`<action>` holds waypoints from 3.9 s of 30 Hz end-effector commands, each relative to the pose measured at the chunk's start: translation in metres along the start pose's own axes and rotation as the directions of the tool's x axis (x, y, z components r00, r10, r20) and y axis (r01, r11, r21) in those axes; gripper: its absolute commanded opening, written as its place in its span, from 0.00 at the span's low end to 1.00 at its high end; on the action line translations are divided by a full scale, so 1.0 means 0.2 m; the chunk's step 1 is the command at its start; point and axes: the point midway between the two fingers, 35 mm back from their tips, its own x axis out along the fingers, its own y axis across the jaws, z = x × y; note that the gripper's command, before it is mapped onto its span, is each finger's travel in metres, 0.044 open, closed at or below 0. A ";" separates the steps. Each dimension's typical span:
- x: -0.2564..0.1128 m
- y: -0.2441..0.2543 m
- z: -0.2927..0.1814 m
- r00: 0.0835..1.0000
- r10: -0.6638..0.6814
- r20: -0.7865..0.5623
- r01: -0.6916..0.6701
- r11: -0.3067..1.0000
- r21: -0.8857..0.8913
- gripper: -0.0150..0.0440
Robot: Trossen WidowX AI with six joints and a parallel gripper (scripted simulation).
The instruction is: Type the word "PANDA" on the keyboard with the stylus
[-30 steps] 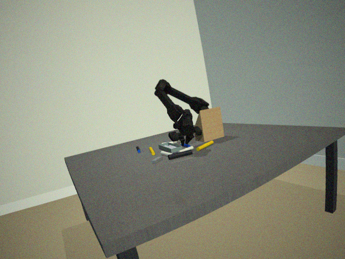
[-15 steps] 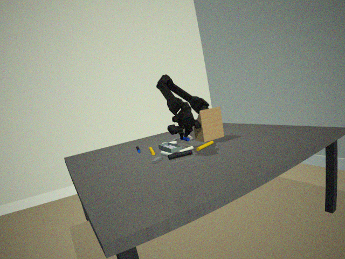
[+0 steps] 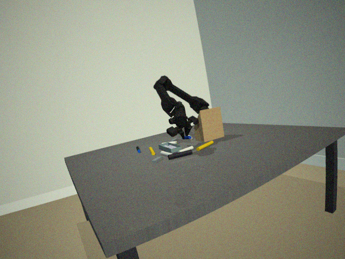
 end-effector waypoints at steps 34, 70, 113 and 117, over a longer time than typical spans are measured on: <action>-0.32 0.39 0.17 0.352 -0.324 -0.878 -0.269 0.863 -0.427 0.25; -0.19 0.49 0.17 0.254 -0.285 -0.924 -0.373 0.853 -0.365 0.25; -0.19 0.49 0.17 0.255 -0.284 -0.924 -0.373 0.853 -0.365 0.39; -0.18 0.49 0.17 0.255 -0.284 -0.924 -0.373 0.853 -0.365 0.39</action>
